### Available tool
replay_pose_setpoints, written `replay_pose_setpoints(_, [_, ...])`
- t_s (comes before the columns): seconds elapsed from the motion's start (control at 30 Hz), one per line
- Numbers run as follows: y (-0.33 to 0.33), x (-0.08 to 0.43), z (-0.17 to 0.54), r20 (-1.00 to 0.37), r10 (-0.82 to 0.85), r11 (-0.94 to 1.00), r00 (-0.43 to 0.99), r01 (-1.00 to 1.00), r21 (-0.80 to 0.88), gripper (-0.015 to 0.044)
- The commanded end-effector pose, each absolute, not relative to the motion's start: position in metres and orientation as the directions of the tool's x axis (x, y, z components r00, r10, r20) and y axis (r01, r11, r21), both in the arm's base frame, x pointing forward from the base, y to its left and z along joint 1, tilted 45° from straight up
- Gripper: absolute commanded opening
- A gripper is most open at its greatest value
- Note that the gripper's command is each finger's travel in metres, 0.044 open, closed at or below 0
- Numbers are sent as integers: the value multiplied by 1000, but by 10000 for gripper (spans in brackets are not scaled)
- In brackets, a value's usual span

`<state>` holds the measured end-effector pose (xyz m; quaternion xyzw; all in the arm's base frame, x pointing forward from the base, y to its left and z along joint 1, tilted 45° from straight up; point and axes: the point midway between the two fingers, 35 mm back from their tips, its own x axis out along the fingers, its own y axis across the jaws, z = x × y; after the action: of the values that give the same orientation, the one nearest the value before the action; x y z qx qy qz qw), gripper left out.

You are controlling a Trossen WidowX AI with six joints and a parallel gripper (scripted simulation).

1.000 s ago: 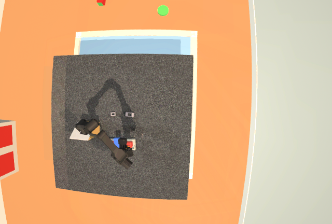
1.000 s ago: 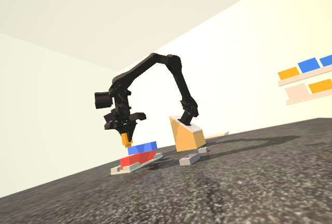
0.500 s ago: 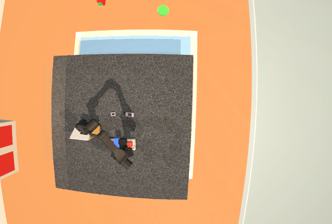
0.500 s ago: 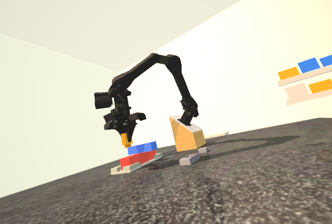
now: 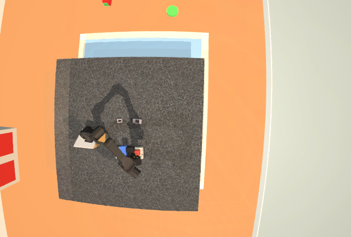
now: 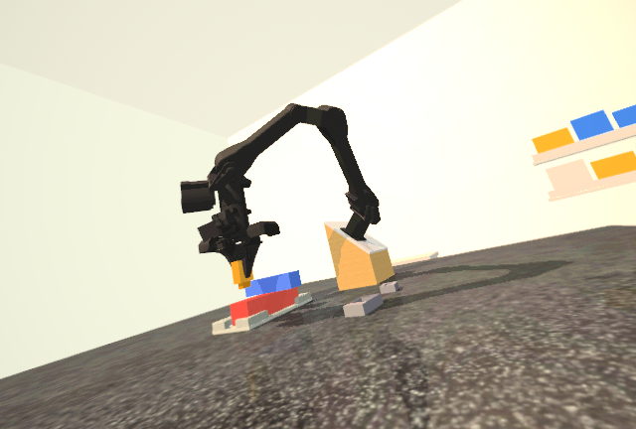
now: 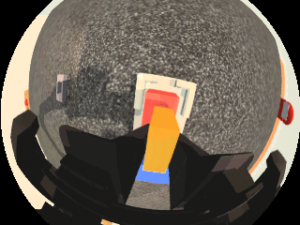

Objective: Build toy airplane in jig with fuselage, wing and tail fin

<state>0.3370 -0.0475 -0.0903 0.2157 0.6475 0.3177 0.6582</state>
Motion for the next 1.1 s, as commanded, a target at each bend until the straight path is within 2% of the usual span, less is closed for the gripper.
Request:
replay_pose_setpoints(0.0, [-42, 336, -96, -712, 701, 703, -40, -133, 699, 65])
replay_pose_setpoints(0.6, [-27, 335, -111, -711, 702, 702, -40, -134, 700, 65])
replay_pose_setpoints(0.77, [-28, 335, -110, -713, 699, 703, -43, -138, 697, 32])
replay_pose_setpoints(0.8, [-28, 335, -110, -713, 699, 703, -43, -138, 697, 6])
replay_pose_setpoints(0.93, [-28, 335, -110, -713, 699, 703, -43, -138, 697, 0])
replay_pose_setpoints(1.07, [-28, 335, -110, -713, 699, 703, -43, -138, 697, 105])
